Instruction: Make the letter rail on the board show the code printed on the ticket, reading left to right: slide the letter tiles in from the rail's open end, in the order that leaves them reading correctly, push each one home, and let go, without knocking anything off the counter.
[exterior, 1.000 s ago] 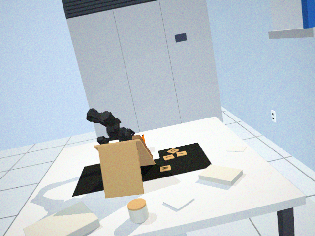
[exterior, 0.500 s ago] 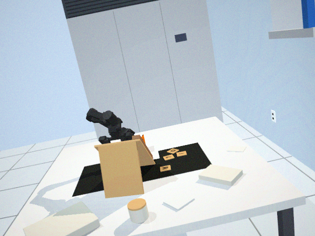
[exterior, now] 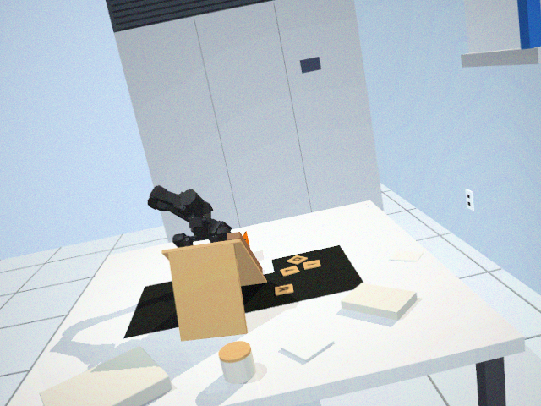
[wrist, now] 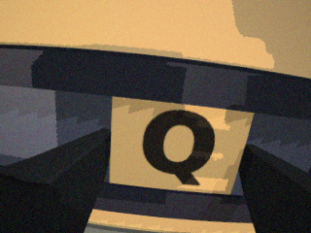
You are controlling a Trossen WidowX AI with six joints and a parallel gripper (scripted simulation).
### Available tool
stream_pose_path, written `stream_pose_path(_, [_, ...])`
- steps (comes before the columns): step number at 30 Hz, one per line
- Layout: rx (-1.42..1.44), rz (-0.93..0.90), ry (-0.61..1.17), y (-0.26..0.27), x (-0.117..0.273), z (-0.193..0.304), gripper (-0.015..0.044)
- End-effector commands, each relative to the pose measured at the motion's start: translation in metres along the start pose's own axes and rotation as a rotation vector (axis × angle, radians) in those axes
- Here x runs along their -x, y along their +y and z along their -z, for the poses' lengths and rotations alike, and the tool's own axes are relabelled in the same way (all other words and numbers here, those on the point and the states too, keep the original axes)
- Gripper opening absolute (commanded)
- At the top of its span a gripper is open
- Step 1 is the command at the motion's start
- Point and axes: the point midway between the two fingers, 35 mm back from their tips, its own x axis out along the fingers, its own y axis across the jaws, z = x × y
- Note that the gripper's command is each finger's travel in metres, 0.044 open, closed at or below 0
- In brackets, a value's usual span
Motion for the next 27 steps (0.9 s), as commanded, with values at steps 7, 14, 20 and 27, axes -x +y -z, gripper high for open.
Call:
stream_pose_path(7, [-0.001,0.006,0.003,0.006,-0.001,0.000,0.0000])
stream_pose_path(14, [-0.001,0.006,0.003,0.011,-0.001,0.000,0.0000])
stream_pose_path(20, [-0.001,0.006,0.003,0.014,-0.001,0.000,0.0000])
stream_pose_path(27, [-0.001,0.006,0.003,0.019,-0.001,0.000,0.0000])
